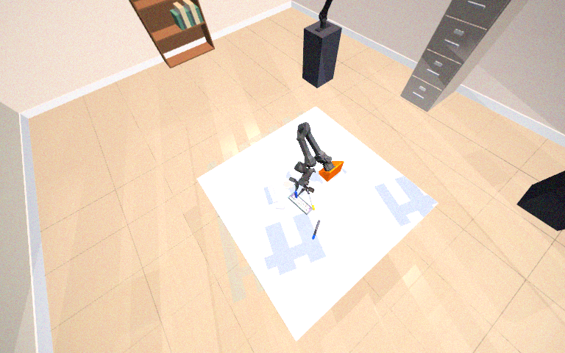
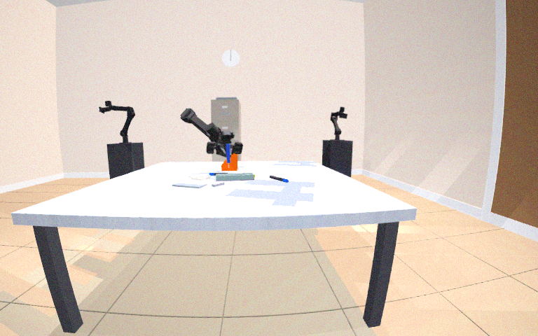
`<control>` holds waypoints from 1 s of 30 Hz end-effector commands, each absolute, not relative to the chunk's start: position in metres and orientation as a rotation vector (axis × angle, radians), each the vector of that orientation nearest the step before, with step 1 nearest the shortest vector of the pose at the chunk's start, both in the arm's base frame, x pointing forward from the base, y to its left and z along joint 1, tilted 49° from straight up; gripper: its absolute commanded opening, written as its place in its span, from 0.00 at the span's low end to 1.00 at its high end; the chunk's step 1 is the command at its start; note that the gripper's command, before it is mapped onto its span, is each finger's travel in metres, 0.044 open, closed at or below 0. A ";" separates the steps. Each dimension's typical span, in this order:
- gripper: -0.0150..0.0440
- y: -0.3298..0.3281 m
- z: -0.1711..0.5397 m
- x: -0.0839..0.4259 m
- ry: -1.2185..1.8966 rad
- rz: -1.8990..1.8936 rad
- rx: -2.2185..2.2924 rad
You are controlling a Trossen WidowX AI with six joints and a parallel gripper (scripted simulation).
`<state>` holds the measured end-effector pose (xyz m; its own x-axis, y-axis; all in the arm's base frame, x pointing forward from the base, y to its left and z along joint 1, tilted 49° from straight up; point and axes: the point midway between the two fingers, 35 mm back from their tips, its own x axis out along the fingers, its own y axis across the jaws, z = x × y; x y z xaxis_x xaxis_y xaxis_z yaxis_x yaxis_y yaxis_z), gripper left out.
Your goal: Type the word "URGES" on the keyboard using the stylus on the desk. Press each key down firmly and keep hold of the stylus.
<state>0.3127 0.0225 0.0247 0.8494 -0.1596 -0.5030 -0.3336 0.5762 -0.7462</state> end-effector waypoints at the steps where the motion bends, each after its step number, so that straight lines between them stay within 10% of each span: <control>1: 0.25 0.023 0.024 0.304 0.586 0.175 -0.989; 30: 0.25 0.020 0.022 0.284 0.598 0.337 -1.033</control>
